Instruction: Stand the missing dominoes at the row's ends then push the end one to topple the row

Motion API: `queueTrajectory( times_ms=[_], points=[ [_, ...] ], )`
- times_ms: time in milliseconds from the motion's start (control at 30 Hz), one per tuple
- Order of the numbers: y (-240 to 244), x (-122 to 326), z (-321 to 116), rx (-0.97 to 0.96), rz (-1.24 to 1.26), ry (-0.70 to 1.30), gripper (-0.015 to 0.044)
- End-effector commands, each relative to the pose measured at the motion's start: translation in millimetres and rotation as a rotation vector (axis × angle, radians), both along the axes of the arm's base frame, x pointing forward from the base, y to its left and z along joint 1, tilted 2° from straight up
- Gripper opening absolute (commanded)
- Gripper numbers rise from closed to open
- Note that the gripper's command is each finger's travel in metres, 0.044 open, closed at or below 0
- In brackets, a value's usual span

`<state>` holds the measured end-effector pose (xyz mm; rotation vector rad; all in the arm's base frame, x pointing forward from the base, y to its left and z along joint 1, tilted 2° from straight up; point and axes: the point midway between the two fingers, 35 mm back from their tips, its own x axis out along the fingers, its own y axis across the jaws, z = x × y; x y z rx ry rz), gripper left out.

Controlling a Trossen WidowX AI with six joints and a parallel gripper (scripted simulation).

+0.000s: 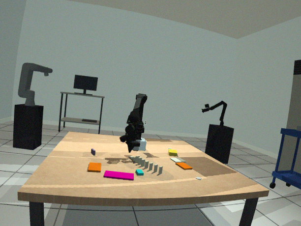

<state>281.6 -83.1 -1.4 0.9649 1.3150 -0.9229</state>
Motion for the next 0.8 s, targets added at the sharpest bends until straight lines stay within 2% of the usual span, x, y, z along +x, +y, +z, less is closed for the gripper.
queueTrajectory(
  times_ms=[0,100,767],
  points=[
    [8,14,29,0.000,0.014,-0.020,0.0000],
    [17,17,41,0.012,0.024,-0.012,0.0000],
    [17,17,41,0.012,0.024,-0.012,0.0000]
  ],
)
